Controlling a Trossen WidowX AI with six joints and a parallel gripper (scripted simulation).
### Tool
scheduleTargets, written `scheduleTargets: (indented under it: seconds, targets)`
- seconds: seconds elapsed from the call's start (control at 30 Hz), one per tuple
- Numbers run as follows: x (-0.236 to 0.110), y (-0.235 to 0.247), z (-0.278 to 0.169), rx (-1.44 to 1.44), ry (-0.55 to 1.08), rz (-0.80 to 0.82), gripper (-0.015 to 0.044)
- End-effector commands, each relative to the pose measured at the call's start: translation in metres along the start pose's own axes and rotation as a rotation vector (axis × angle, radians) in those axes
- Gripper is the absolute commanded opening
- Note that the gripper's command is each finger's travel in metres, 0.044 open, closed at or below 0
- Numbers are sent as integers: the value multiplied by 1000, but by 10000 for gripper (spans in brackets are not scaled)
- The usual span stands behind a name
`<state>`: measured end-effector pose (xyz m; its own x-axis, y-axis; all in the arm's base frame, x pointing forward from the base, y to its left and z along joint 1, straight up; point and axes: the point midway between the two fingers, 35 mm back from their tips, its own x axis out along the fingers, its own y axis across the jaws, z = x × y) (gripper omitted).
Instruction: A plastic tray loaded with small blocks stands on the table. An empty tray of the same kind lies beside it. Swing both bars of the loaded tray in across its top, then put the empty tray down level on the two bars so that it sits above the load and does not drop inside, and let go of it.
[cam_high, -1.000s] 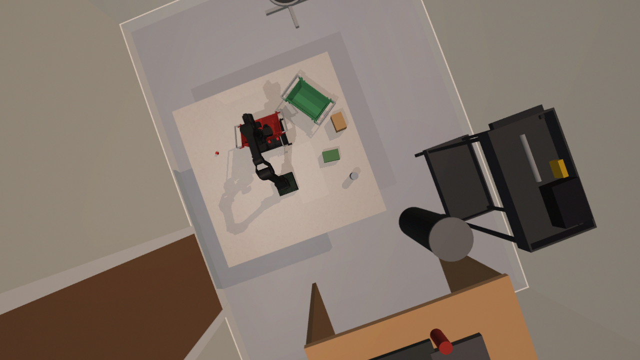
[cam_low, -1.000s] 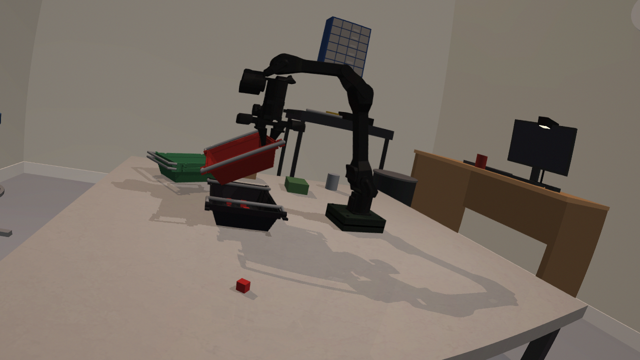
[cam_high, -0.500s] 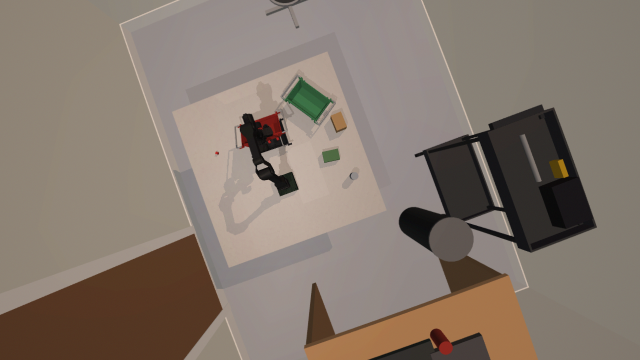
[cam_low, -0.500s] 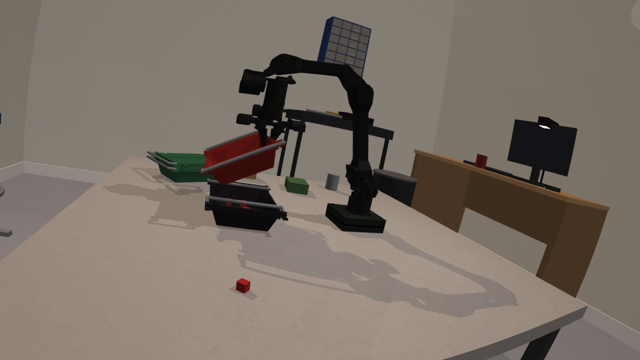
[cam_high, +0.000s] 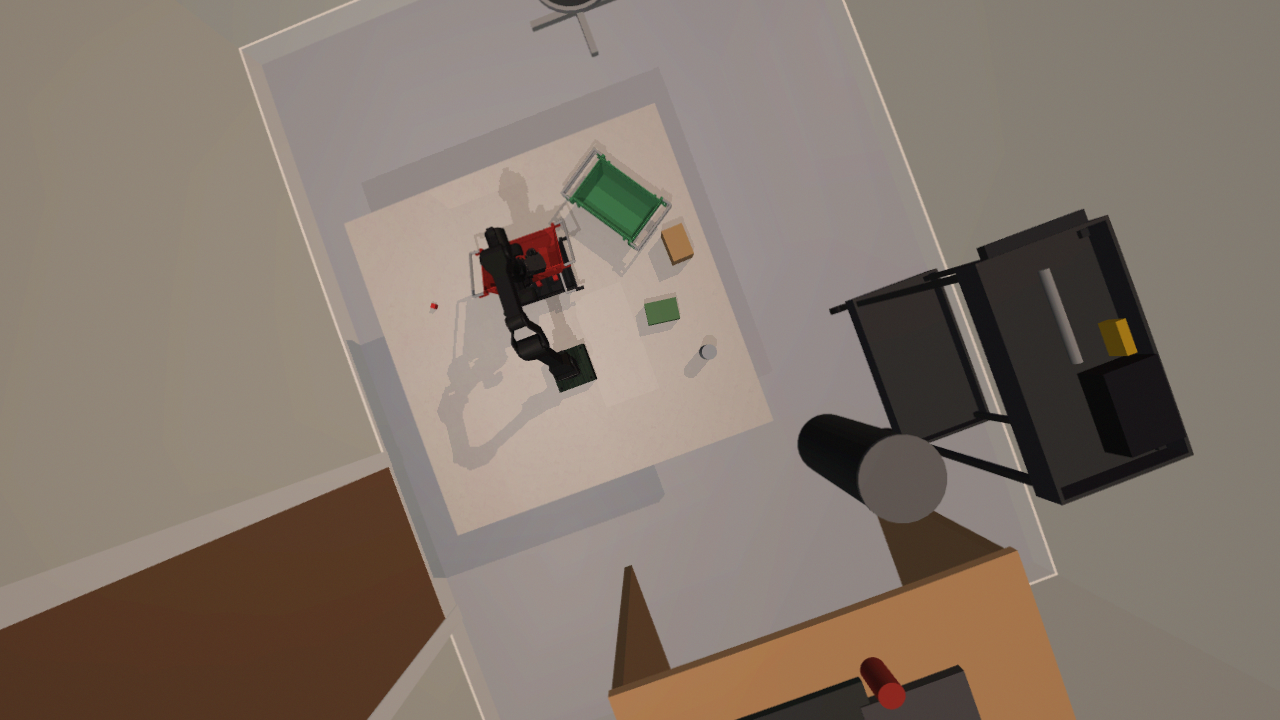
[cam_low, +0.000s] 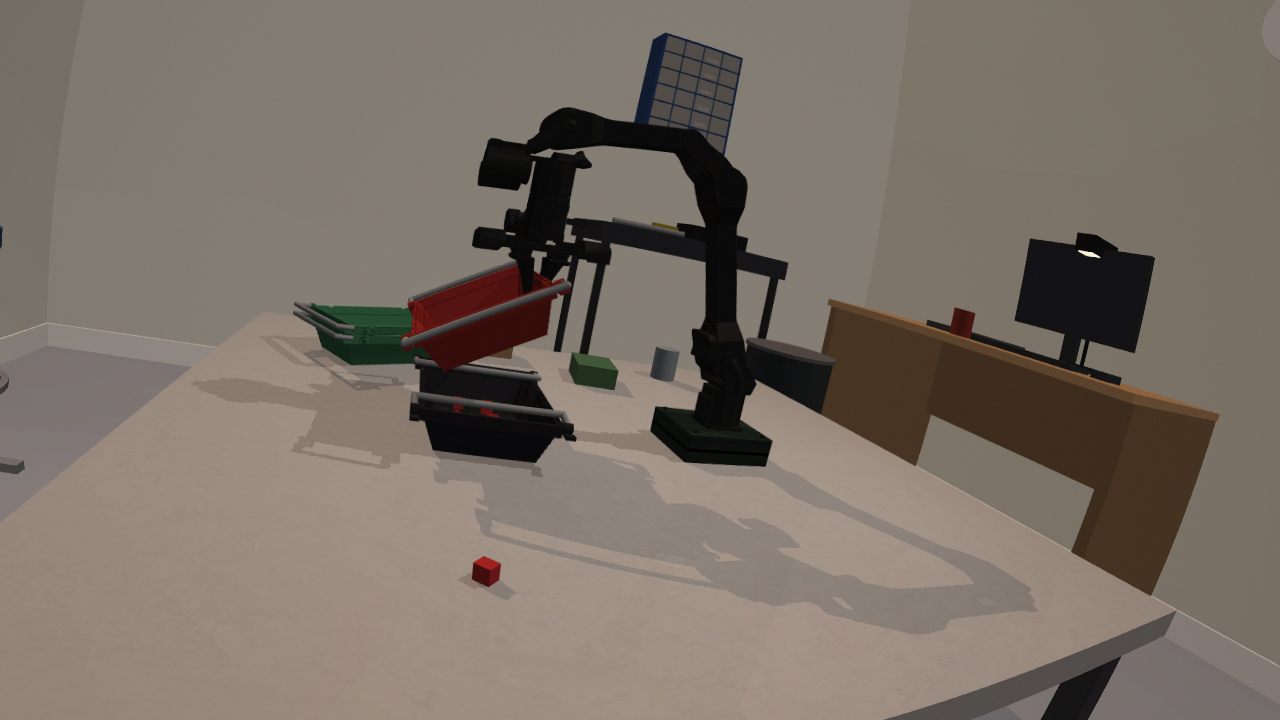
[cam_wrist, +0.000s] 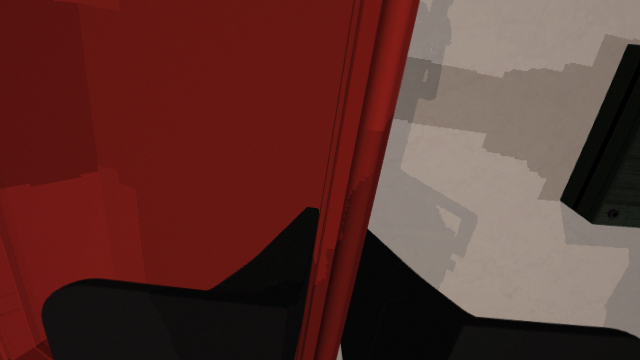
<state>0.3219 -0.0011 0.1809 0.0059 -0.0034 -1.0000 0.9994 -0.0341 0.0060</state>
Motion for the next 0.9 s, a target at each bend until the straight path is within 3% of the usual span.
scheduleTargets:
  seconds: [0.0, 0.87]
  targets:
    - [-3, 1, 0, 6, 0, 23, 0]
    - [31, 1, 0, 6, 0, 23, 0]
